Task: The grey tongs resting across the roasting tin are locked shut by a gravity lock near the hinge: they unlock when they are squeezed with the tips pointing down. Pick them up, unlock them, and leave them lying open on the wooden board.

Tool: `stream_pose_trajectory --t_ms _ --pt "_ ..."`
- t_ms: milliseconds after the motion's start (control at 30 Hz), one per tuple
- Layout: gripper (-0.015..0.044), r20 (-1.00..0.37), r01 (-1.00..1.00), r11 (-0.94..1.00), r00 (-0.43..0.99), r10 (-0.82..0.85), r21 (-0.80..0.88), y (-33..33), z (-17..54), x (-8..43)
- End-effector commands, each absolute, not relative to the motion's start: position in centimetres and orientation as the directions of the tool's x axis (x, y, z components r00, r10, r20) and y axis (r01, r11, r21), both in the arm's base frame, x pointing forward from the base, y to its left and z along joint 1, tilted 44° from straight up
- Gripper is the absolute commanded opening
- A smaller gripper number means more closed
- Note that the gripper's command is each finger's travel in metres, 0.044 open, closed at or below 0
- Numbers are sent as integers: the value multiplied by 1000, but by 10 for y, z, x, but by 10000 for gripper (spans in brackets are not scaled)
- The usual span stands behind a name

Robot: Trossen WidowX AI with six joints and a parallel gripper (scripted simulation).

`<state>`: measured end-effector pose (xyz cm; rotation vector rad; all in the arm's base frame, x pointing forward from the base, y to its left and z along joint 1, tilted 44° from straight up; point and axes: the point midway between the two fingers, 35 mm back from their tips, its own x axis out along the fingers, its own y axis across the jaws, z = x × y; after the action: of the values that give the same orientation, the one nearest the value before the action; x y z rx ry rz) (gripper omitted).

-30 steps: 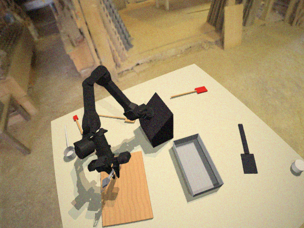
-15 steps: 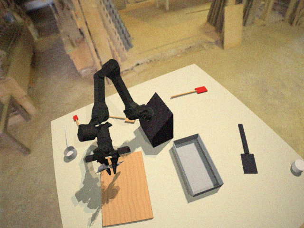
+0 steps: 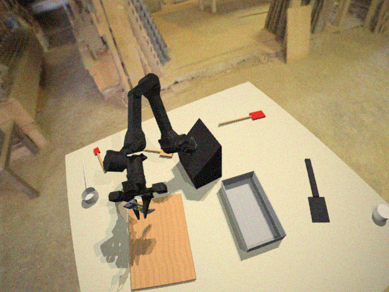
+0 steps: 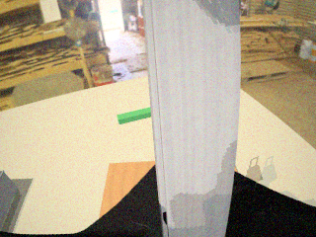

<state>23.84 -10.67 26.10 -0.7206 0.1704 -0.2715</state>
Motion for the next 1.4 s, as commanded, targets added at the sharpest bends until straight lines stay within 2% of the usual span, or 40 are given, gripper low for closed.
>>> stream_pose_trajectory --t_ms 0,900,1367 --pt "-150 -52 182 715 955 -293 -675 -105 262 238" --pt "-150 -55 182 717 954 -294 -673 -105 262 239" --pt "-150 -279 178 810 879 -386 -559 -124 249 254"
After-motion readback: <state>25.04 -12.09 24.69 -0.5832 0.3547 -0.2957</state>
